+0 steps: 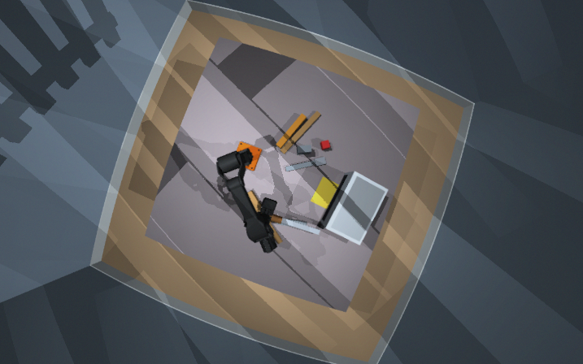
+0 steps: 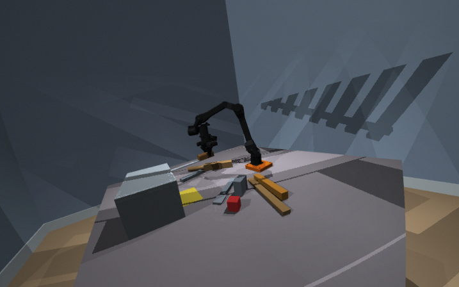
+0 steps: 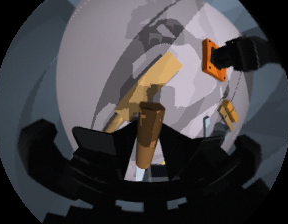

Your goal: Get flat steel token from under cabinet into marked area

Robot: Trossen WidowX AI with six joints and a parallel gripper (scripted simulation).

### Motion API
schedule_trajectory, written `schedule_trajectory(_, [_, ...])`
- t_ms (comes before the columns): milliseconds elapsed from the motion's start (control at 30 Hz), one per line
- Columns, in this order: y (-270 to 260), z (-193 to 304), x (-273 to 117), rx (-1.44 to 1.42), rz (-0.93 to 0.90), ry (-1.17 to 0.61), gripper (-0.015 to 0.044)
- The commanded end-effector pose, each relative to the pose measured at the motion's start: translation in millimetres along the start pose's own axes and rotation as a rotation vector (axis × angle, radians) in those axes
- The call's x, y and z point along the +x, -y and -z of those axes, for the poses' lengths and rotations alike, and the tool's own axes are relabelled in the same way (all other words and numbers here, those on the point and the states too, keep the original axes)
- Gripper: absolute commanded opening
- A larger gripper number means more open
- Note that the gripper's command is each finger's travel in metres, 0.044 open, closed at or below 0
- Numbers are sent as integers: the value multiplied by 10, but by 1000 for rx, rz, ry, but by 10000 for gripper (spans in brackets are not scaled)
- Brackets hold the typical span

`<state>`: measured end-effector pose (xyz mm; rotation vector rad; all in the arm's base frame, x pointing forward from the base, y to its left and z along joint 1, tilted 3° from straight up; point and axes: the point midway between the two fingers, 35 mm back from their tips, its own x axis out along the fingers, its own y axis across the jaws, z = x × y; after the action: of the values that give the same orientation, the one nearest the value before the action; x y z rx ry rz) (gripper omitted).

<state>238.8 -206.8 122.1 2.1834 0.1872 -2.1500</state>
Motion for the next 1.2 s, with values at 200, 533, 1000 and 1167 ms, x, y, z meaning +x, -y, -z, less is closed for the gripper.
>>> schedule_trajectory(200, [58,18,12,3,-15,-26,0])
schedule_trajectory(533, [121,12,88,3,-15,-27,0])
schedule_trajectory(1000, [213,2,196,3,-15,-28,0])
schedule_trajectory(1167, [248,-1,237,3,-15,-28,0])
